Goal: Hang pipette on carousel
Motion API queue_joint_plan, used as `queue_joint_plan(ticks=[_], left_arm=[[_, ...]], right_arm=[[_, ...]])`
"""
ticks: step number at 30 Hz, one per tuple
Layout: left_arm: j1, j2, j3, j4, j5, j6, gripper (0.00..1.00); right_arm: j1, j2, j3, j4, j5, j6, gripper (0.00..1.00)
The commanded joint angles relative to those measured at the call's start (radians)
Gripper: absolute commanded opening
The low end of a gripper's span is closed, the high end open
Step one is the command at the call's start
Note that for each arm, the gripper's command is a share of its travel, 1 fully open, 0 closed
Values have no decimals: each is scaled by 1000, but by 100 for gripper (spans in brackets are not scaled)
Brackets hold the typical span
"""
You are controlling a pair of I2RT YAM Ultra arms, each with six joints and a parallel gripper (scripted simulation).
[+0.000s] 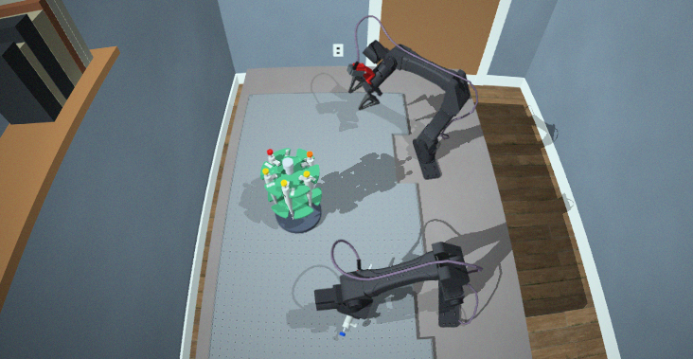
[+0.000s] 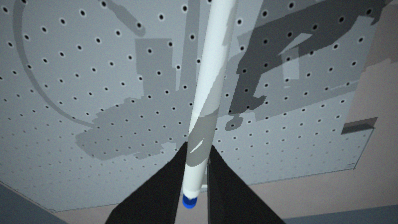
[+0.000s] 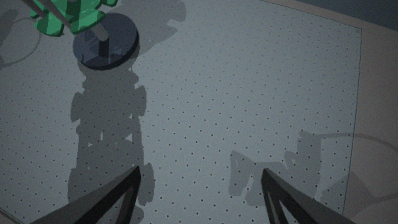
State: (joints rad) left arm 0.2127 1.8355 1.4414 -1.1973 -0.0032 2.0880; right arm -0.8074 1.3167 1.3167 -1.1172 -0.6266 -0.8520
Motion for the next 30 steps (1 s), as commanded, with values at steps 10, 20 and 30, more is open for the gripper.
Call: queue_joint_plan(ticks=[10, 20, 30], left_arm=[[12, -29, -58, 69, 11, 6, 12], [12, 14, -83, 116, 11, 6, 12], [12, 2, -126, 156, 11, 6, 12]], right_arm=[[-8, 0, 24, 14, -21, -5, 100], [-8, 0, 24, 14, -21, -5, 100], [-8, 0, 24, 14, -21, -5, 100]])
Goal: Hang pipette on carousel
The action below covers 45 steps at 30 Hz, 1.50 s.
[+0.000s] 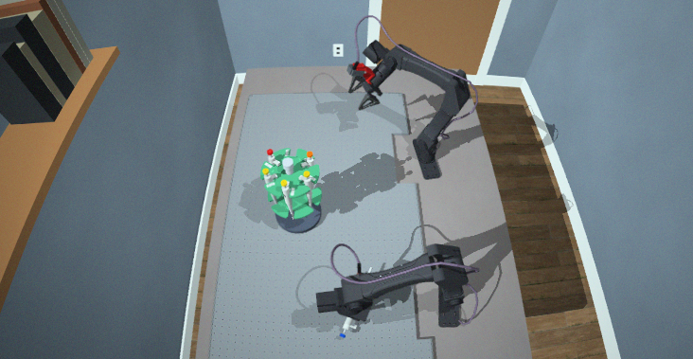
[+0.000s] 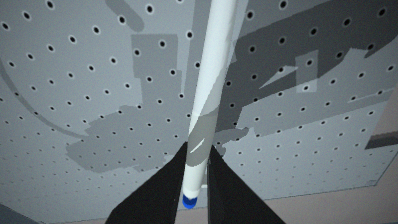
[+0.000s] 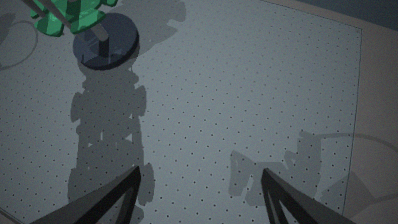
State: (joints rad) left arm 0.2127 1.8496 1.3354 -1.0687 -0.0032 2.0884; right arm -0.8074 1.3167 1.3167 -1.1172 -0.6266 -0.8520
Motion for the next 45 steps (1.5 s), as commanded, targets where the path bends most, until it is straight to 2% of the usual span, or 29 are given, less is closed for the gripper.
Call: queue_joint_plan(ticks=[1, 13, 15, 16, 18, 21, 23, 36, 37, 45], left_arm=[[12, -3, -24, 33, 11, 6, 12], [12, 26, -67, 93, 11, 6, 12], [12, 26, -67, 93, 11, 6, 12], [12, 31, -28, 99, 11, 6, 12], [12, 35, -76, 108, 11, 6, 12], [12, 41, -87, 123, 11, 6, 12], [12, 15, -50, 124, 10, 6, 12], [2, 24, -65, 112, 2, 6, 12], [12, 9, -51, 125, 10, 6, 54], [2, 24, -65, 112, 2, 6, 54]], right_arm=[[-8, 0, 24, 14, -21, -5, 100], [-8, 0, 24, 14, -21, -5, 100], [-8, 0, 24, 14, -21, -5, 100], [-8, 0, 24, 14, -21, -5, 100], [-8, 0, 24, 14, -21, -5, 100], [-8, 0, 24, 14, -21, -5, 100], [-8, 0, 24, 14, -21, -5, 100], [-8, 0, 24, 14, -21, -5, 100], [-8, 0, 24, 14, -21, -5, 100], [-8, 0, 24, 14, -21, -5, 100]])
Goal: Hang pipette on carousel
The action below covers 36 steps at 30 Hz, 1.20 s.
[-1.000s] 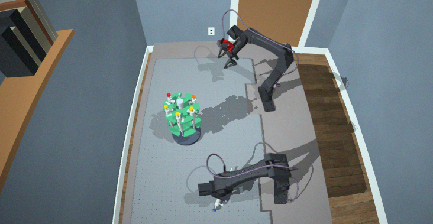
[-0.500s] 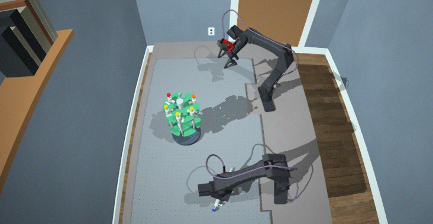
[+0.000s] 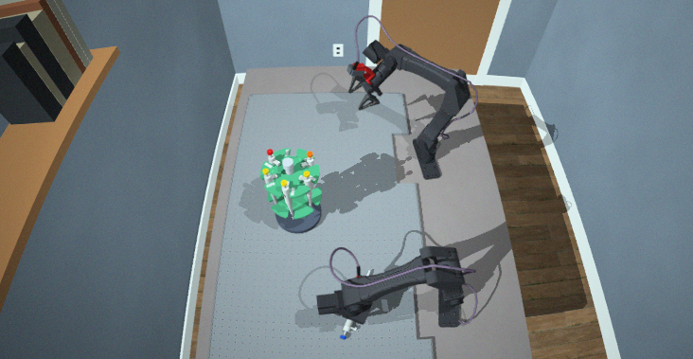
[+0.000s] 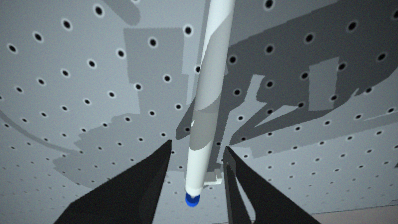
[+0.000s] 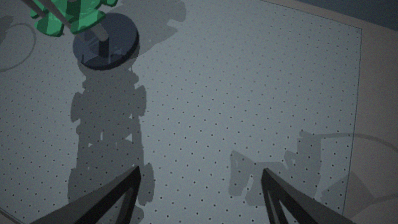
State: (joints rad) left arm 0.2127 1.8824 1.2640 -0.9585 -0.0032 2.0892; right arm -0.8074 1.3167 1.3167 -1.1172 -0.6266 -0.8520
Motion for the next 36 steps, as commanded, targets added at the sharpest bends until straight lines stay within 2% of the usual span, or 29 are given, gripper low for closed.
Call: queue_joint_plan(ticks=[1, 14, 36], left_arm=[[2, -9, 6, 2, 2, 5, 54], [2, -9, 6, 2, 2, 5, 54], [11, -83, 169, -206, 11, 5, 54]], right_arm=[[-8, 0, 24, 14, -21, -5, 100], [-8, 0, 24, 14, -21, -5, 100], [-8, 0, 24, 14, -21, -5, 100]])
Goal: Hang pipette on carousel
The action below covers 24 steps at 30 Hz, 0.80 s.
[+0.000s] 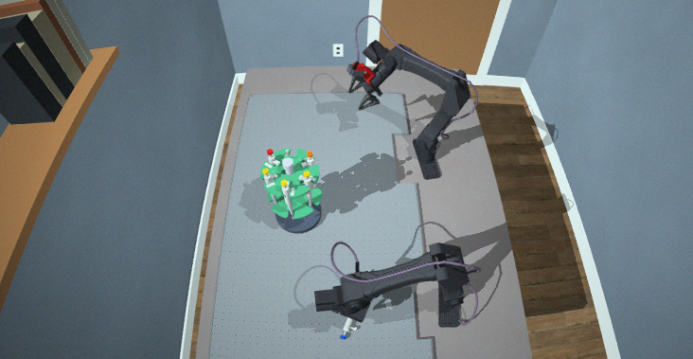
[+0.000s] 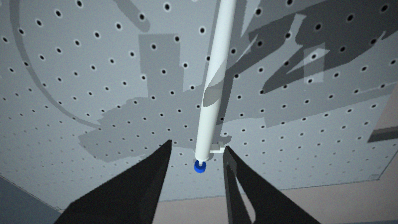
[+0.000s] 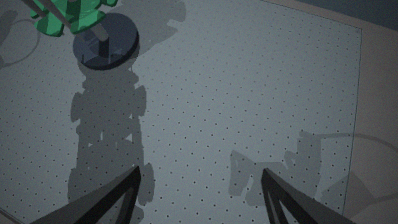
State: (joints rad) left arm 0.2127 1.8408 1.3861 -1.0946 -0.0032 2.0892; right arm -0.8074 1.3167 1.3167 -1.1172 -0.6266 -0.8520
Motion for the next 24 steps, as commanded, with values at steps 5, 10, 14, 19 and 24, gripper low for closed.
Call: queue_joint_plan(ticks=[5, 10, 14, 19, 24], left_arm=[[11, -46, 74, -102, 11, 5, 54], [11, -53, 117, -152, 11, 5, 54], [11, -56, 155, -193, 11, 5, 54], [11, -57, 185, -224, 11, 5, 54], [11, -57, 240, -278, 11, 5, 54]], right_arm=[[-8, 0, 24, 14, -21, -5, 100], [-8, 0, 24, 14, -21, -5, 100], [-8, 0, 24, 14, -21, -5, 100], [-8, 0, 24, 14, -21, -5, 100], [-8, 0, 24, 14, -21, -5, 100]])
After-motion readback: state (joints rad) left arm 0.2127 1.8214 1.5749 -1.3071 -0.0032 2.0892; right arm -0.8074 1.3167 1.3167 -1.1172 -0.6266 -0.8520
